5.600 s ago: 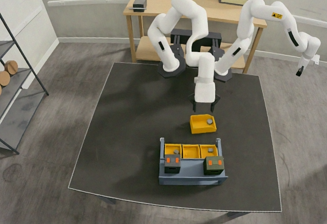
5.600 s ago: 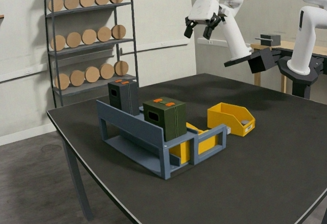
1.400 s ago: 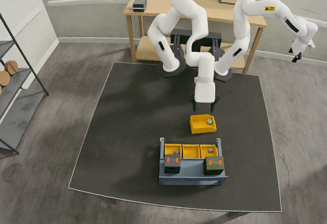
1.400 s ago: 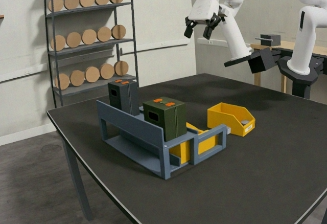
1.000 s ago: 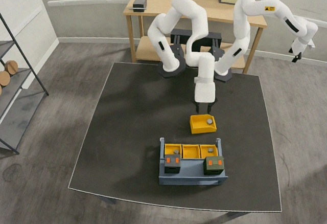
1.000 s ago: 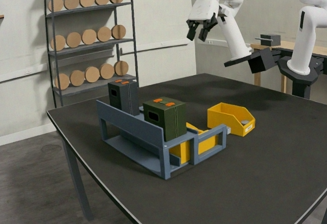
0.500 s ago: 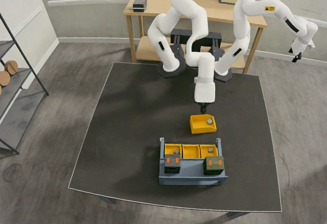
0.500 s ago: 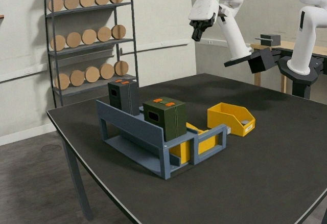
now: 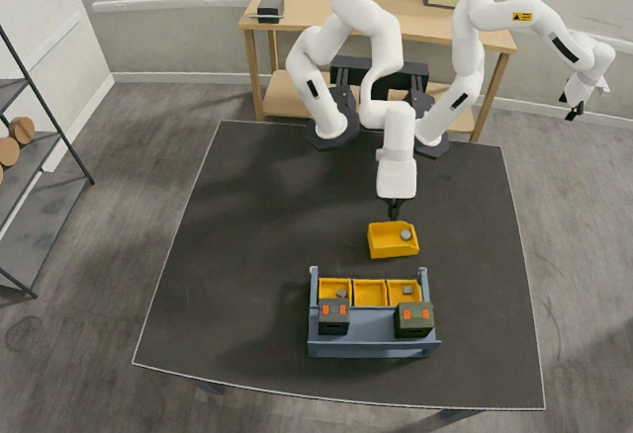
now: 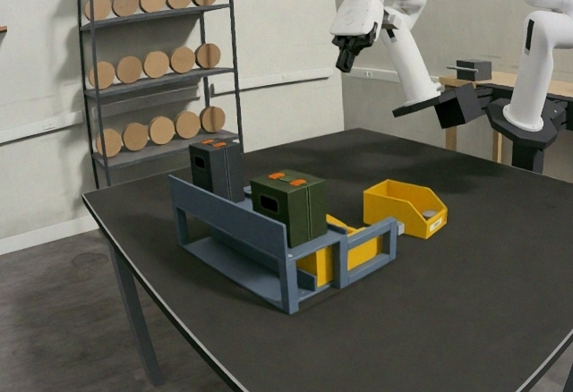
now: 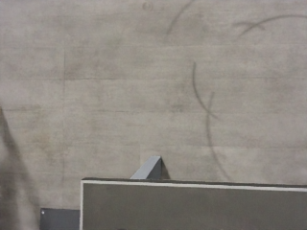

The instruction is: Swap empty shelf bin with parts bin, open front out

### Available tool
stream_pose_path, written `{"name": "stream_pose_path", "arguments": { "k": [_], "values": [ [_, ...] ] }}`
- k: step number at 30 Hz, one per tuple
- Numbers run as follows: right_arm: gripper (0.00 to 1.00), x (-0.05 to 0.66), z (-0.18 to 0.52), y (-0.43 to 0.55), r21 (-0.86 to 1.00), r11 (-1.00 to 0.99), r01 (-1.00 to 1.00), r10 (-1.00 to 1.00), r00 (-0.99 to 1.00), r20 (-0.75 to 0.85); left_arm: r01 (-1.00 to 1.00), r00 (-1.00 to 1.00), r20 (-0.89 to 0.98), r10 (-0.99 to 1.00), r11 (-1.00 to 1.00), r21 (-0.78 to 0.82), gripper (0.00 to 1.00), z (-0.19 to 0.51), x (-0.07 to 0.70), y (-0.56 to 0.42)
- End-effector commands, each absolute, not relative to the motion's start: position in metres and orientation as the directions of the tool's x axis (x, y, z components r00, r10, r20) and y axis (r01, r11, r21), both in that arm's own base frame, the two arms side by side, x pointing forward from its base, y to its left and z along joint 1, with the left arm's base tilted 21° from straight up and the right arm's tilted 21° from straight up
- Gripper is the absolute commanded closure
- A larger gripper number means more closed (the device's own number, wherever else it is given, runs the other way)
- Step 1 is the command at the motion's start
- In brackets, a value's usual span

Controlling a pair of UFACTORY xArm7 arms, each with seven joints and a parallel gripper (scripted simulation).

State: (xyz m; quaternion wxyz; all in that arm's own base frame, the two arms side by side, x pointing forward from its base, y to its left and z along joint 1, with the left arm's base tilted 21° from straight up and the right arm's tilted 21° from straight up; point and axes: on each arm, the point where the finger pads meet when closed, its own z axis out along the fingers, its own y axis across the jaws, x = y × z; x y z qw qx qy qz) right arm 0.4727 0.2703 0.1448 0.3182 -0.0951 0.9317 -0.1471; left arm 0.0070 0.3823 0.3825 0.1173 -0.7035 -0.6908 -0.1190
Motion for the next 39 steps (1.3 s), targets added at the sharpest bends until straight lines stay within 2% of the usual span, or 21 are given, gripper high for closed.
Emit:
{"name": "stream_pose_path", "arguments": {
  "k": [1,13,39],
  "values": [
    [1.0,0.4735,0.1468,0.2717,-0.332,0.939,-0.084,-0.27,-0.778,-0.568,1.0,0.017,0.334,0.943,-0.018,0.0,0.0,0.3844,0.0068,0.3827],
    [1.0,0.4736,0.1468,0.2717,-0.333,0.939,-0.083,-0.255,-0.818,-0.515,1.0,0.017,0.334,0.943,-0.018,0.0,0.0,0.3844,0.0068,0.3827],
    [1.0,0.474,0.147,0.2718,-0.337,0.938,-0.077,-0.138,-0.978,-0.159,1.0,0.017,0.334,0.943,-0.018,0.0,0.0,0.3844,0.0068,0.3827]
  ]
}}
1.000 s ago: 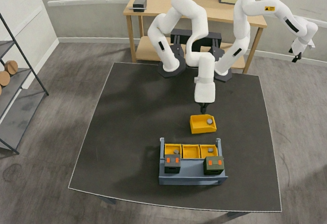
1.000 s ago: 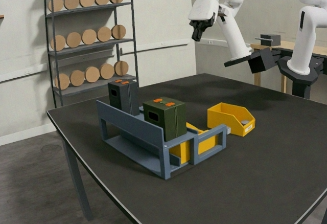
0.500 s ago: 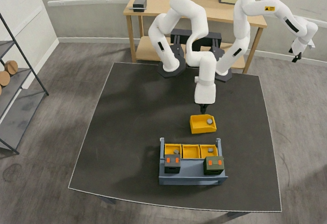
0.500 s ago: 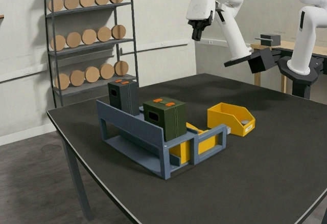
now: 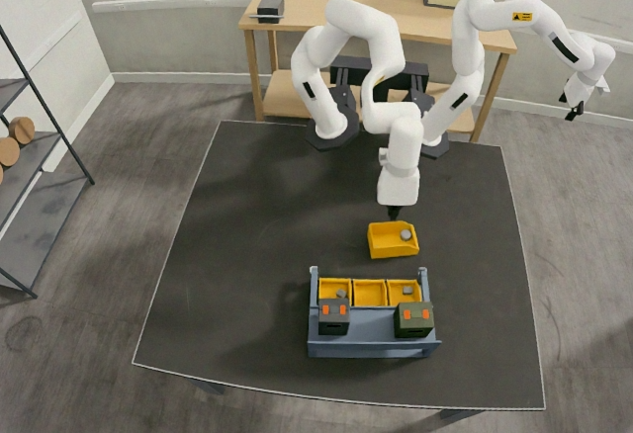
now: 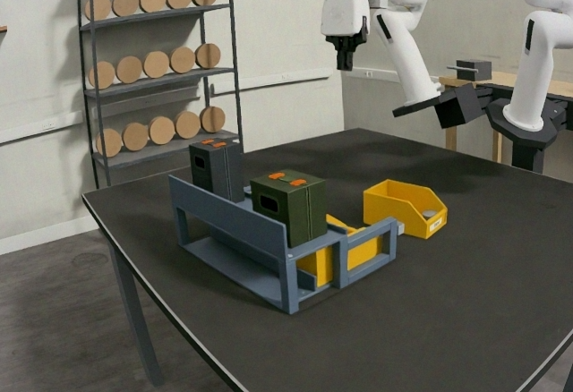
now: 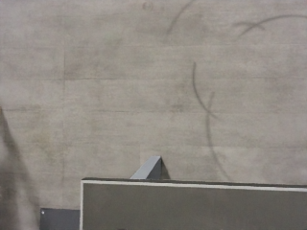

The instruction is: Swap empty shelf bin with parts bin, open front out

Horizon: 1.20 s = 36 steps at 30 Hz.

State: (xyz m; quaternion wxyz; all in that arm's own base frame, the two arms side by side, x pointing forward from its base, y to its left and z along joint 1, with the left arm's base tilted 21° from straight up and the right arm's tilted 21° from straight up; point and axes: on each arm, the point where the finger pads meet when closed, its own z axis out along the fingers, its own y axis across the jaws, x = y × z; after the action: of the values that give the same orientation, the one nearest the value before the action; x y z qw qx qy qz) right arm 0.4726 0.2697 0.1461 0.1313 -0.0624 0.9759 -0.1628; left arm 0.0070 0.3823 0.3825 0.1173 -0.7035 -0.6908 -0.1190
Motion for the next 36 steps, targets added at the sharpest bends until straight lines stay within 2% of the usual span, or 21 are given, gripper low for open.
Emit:
{"name": "stream_pose_path", "arguments": {
  "k": [1,11,36],
  "values": [
    [1.0,0.474,0.147,0.2718,-0.337,0.938,-0.077,-0.138,-0.978,-0.159,1.0,0.017,0.334,0.943,-0.018,0.0,0.0,0.3844,0.0068,0.3827],
    [1.0,0.474,0.1471,0.2717,-0.338,0.938,-0.077,-0.118,-0.988,-0.104,1.0,0.017,0.334,0.943,-0.018,0.0,0.0,0.3844,0.0068,0.3827],
    [1.0,0.4723,0.1401,0.2741,-0.332,0.943,-0.036,-0.079,-0.99,-0.115,1.0,0.017,0.334,0.943,-0.018,0.0,0.0,0.3844,0.0068,0.3827]
  ]
}}
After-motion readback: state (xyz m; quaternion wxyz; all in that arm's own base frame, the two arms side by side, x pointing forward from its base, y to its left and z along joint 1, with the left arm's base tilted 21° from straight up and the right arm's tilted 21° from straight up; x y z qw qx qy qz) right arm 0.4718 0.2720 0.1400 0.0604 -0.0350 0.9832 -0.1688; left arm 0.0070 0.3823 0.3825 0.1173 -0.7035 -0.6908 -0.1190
